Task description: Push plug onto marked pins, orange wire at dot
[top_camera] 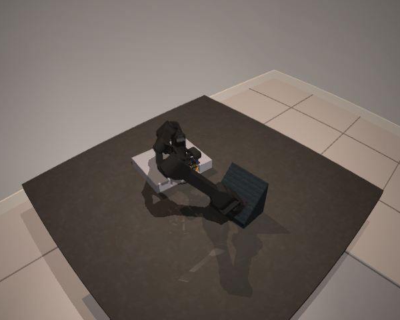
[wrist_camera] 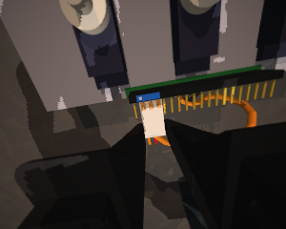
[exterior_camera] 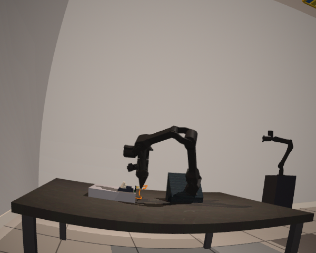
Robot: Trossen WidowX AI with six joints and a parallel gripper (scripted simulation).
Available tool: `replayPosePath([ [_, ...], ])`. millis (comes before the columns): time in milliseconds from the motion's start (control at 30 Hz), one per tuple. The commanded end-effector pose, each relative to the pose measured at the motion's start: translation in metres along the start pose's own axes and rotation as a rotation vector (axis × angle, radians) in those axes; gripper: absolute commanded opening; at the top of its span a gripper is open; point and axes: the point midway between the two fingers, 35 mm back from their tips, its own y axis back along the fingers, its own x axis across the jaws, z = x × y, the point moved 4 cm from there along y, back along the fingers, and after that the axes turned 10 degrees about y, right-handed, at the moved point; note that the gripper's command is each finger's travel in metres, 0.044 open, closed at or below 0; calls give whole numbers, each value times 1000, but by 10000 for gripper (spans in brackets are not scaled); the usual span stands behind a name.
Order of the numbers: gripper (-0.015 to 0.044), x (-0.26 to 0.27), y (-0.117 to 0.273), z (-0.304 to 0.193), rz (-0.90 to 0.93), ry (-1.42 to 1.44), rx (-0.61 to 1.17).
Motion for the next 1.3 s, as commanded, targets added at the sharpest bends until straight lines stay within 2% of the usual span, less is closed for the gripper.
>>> replayPosePath([
  [0,157,1,-2,0,1,2,-4],
  [133,263,1,5,1,0,2,-4],
  [367,440,1,58,0,-1,1,-3],
  [1267,440,1,58,0,-1,1,-3],
])
